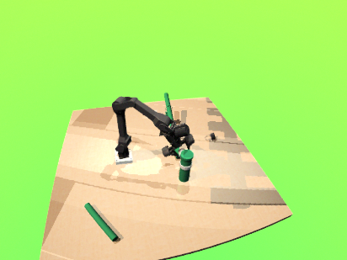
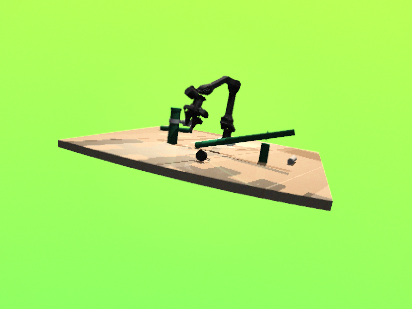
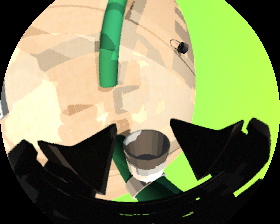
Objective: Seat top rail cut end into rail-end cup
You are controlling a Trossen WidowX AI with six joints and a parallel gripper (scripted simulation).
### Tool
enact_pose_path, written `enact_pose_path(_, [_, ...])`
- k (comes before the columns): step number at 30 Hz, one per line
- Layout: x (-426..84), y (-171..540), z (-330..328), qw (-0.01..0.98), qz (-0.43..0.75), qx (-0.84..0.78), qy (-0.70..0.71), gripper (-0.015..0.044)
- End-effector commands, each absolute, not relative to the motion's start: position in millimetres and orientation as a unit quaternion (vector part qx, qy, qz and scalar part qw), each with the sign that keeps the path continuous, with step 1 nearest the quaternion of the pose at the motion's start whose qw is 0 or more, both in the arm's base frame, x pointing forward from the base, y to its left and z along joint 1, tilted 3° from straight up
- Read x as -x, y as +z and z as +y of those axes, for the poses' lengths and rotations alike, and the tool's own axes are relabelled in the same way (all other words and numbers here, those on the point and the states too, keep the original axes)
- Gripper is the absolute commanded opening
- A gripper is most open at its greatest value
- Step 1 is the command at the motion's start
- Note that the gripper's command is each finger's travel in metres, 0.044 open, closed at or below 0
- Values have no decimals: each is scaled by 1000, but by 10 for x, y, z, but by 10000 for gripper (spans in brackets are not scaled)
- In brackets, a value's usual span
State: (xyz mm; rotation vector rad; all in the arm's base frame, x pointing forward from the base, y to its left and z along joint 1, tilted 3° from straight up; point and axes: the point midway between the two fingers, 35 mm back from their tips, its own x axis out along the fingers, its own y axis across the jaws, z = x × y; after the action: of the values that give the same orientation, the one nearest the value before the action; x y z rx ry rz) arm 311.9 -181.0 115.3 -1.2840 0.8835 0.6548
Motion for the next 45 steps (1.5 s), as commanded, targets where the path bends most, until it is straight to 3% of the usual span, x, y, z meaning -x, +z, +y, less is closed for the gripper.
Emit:
enact_pose_path(1, [-3154,1300,-1705,664,392,569,286,420])
enact_pose_path(2, [-3161,1349,-1660,664,393,569,285,440])
enact_pose_path(10, [-3202,1518,-1490,680,395,553,276,440])
enact_pose_path(20, [-3294,2035,-891,839,466,252,123,440])
enact_pose_path(29, [-3201,2458,-387,877,480,-35,-20,440])
enact_pose_path(41, [-3198,2465,-378,876,480,-41,-22,440])
enact_pose_path(45, [-3247,2372,-338,862,505,28,23,440])
